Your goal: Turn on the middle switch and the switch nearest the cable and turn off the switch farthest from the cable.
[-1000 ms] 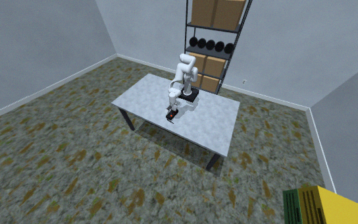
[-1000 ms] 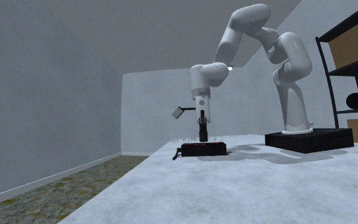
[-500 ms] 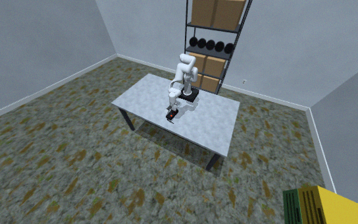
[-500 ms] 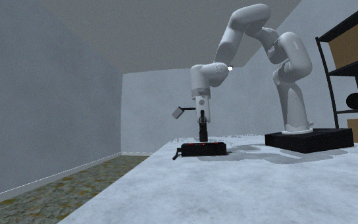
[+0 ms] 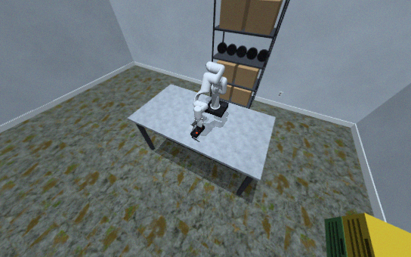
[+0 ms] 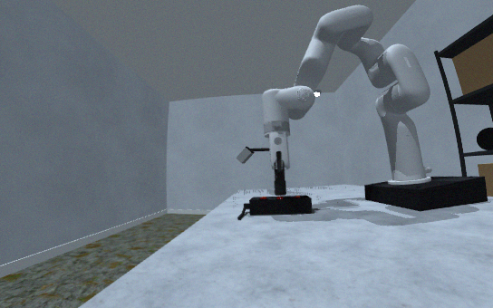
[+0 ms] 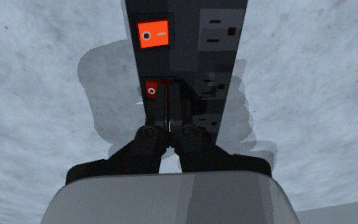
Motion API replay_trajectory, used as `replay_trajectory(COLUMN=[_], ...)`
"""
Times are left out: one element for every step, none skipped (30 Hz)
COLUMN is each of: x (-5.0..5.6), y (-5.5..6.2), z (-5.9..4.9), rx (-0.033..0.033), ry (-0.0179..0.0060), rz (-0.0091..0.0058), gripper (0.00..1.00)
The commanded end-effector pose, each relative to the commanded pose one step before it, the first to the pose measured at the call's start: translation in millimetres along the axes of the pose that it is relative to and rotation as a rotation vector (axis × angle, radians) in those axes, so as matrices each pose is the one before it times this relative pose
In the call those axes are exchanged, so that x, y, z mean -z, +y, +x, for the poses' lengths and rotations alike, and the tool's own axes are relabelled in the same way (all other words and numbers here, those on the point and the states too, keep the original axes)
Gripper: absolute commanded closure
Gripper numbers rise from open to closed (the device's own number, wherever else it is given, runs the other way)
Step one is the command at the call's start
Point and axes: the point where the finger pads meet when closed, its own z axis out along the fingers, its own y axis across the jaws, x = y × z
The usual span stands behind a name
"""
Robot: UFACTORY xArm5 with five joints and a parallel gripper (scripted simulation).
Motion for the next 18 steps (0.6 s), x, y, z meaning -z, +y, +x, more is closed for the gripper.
replay_trajectory(x=[1.07,0.0,0.0,-0.01,-0.03,-0.06,-0.09,-0.12,-0.16,-0.2,0.0,0.0,-0.24,-0.28,-0.31,-0.35,-0.38,-0.4], y=[-0.16,0.0,0.0,0.0,0.0,0.0,0.0,-0.01,-0.01,-0.01,0.0,0.0,-0.01,-0.01,-0.01,-0.02,-0.02,-0.02], z=[1.31,0.0,0.0,0.0,0.0,0.0,0.0,0.0,0.0,0.0,0.0,0.0,0.0,0.0,-0.01,-0.01,-0.01,-0.01], rx=[0.00001,0.0,0.0,0.0,0.0,0.0,0.0,0.0,0.0,0.0,0.0,0.0,0.0,0.0,0.0,0.0,0.0,0.0], ry=[0.00342,0.0,0.0,0.0,0.0,0.0,0.0,0.0,0.0,0.0,0.0,0.0,0.0,0.0,0.0,0.0,0.0,0.0], rz=[0.00041,0.0,0.0,0.0,0.0,0.0,0.0,0.0,0.0,0.0,0.0,0.0,0.0,0.0,0.0,0.0,0.0,0.0], gripper=[1.0,1.0,1.0,1.0,1.0,1.0,1.0,1.0,1.0,1.0,1.0,1.0,1.0,1.0,1.0,1.0,1.0,1.0])
